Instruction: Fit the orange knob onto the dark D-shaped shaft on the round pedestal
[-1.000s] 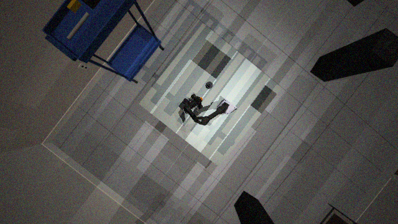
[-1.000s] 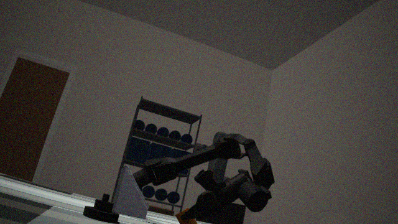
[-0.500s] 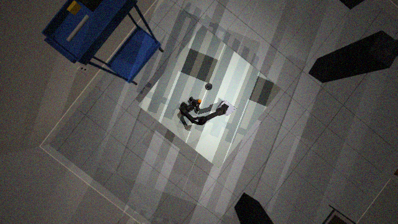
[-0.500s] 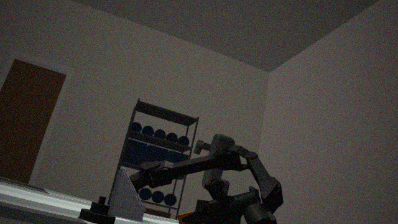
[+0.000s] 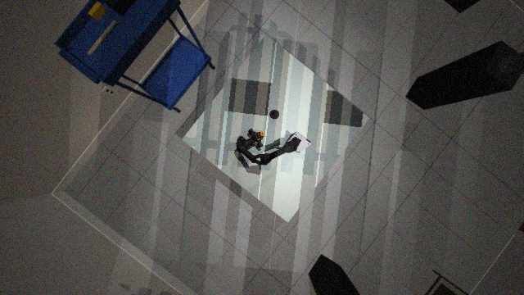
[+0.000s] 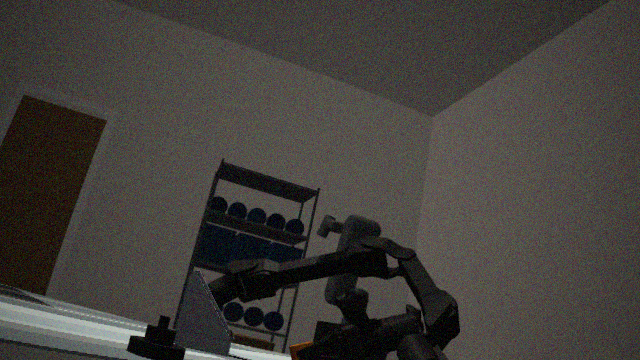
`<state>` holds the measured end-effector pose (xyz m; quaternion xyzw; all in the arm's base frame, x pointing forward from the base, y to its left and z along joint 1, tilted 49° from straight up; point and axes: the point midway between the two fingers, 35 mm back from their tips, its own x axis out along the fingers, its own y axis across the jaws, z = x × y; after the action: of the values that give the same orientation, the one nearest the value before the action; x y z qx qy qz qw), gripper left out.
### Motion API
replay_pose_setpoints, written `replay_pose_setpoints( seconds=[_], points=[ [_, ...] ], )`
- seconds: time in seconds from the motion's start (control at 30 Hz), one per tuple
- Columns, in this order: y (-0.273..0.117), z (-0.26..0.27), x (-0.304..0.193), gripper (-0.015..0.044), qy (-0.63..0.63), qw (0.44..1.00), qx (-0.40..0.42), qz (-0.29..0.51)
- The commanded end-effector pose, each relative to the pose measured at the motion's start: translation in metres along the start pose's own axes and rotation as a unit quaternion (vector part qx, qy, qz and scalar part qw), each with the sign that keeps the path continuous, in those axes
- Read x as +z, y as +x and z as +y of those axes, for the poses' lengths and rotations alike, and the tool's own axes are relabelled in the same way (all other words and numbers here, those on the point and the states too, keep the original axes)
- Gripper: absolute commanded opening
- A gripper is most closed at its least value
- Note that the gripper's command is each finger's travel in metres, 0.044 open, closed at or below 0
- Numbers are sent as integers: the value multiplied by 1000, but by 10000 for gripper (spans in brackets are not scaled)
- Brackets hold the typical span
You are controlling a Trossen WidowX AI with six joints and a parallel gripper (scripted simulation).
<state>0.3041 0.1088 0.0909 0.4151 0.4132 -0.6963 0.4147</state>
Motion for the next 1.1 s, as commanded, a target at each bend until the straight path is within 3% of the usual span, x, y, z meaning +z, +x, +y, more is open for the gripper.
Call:
replay_pose_setpoints(
  seconds=[0.0, 0.03, 0.13, 0.93, 1.07],
  points=[
    [-4, 0, -1, 180, 2, 1000, 5, 4],
    [-5, 0, -1, 180, 2, 1000, 6, 4],
    [-1, 0, 0, 258, 0, 1000, 2, 1],
    [-1, 0, 0, 260, 0, 1000, 2, 1],
    [-1, 0, 0, 365, 0, 1000, 2, 1]
  ],
)
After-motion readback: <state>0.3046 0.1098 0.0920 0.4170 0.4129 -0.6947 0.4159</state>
